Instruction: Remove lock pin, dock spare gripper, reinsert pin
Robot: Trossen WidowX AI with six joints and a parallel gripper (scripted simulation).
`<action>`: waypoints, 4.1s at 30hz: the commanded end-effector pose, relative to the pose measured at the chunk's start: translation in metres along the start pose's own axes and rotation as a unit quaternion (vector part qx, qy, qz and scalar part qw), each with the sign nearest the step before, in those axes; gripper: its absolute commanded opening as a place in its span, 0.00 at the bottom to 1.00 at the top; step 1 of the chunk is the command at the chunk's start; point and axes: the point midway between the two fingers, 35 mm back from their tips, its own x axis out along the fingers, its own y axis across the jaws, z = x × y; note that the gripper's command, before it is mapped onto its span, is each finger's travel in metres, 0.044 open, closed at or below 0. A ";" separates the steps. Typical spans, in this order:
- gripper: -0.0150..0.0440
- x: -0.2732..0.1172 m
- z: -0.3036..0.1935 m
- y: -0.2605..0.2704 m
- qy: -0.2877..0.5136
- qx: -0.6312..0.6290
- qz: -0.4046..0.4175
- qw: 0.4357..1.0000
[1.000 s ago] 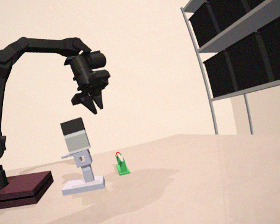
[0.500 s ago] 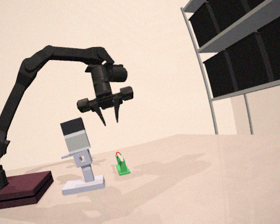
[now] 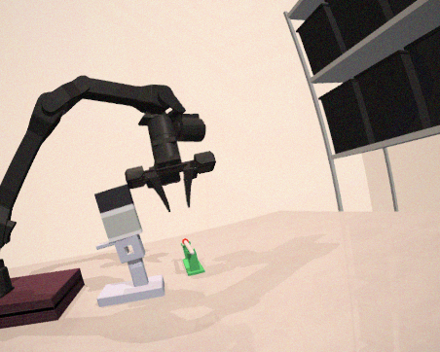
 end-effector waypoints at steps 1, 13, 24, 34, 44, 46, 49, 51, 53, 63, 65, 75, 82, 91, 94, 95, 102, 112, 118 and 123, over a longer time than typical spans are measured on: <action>0.56 0.022 0.004 0.001 0.005 -0.004 0.006 1.000; 0.56 0.057 0.011 0.001 0.005 -0.004 0.006 1.000; 0.56 0.075 0.015 0.000 0.005 -0.004 0.005 1.000; 0.56 0.090 0.019 0.000 0.005 -0.004 0.005 1.000; 0.56 0.106 0.022 0.001 0.005 -0.004 0.006 1.000; 0.56 0.107 0.023 0.001 0.005 -0.004 0.006 1.000; 0.56 0.107 0.023 0.001 0.005 -0.004 0.006 1.000; 0.56 0.107 0.023 0.001 0.005 -0.004 0.006 1.000; 0.56 0.107 0.023 0.001 0.005 -0.004 0.006 1.000; 0.34 0.107 0.023 0.001 0.005 -0.004 0.006 1.000; 0.25 0.107 0.023 0.001 0.005 -0.004 0.006 1.000; 0.25 0.106 0.022 0.001 0.005 -0.004 0.006 1.000; 0.25 0.088 0.018 -0.001 0.005 -0.004 0.005 1.000; 0.25 0.061 0.012 -0.001 0.005 -0.004 0.005 1.000; 0.25 0.053 0.009 -0.001 0.005 -0.004 0.005 1.000; 0.25 0.050 0.008 -0.001 0.005 -0.004 0.005 1.000; 0.25 0.039 0.005 0.000 0.005 -0.004 0.005 1.000; 0.25 0.046 0.007 0.001 0.001 0.001 0.014 1.000; 0.25 0.043 0.007 0.008 0.004 -0.003 0.013 1.000; 0.25 0.037 0.008 0.023 0.003 -0.003 0.014 1.000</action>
